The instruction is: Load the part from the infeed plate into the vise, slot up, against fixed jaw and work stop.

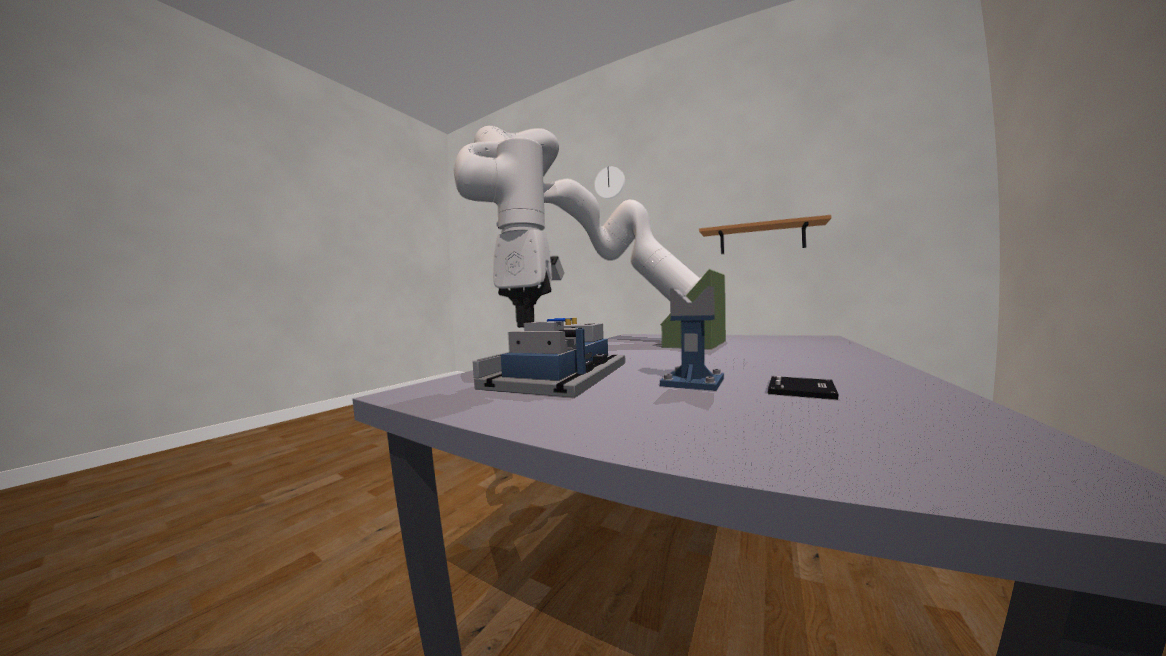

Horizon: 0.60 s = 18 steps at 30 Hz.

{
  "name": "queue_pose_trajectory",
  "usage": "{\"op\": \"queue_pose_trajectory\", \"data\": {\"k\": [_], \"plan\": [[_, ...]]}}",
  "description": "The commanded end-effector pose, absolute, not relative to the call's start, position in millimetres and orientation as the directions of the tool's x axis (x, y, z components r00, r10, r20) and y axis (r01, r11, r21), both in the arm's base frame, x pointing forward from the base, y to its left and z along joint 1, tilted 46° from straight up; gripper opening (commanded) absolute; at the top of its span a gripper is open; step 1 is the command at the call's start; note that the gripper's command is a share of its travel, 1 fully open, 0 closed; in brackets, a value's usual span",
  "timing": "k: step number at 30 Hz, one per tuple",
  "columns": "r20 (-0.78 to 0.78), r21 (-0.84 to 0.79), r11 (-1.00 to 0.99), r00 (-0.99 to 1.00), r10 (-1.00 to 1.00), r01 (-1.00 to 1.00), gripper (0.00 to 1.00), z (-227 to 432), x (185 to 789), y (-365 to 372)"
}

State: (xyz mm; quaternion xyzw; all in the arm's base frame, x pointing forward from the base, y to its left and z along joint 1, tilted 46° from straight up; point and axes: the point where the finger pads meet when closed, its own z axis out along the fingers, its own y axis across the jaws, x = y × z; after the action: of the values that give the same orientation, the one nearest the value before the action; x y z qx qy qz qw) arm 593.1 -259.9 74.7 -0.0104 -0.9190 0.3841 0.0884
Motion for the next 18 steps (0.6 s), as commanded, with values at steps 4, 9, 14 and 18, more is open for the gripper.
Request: {"op": "queue_pose_trajectory", "data": {"k": [4,9,14,18], "plan": [[0.153,-0.707,0.706,-0.985,0.085,-0.049,0.00,74.0,593.8,-258.3],[0.153,-0.707,0.706,-0.985,0.085,-0.049,0.00,73.7,593.8,-258.1],[0.153,-0.707,0.706,-0.985,0.085,-0.049,0.00,73.4,593.8,-257.7],[0.153,-0.707,0.706,-0.985,0.085,-0.049,0.00,73.2,593.8,-257.5]]}}
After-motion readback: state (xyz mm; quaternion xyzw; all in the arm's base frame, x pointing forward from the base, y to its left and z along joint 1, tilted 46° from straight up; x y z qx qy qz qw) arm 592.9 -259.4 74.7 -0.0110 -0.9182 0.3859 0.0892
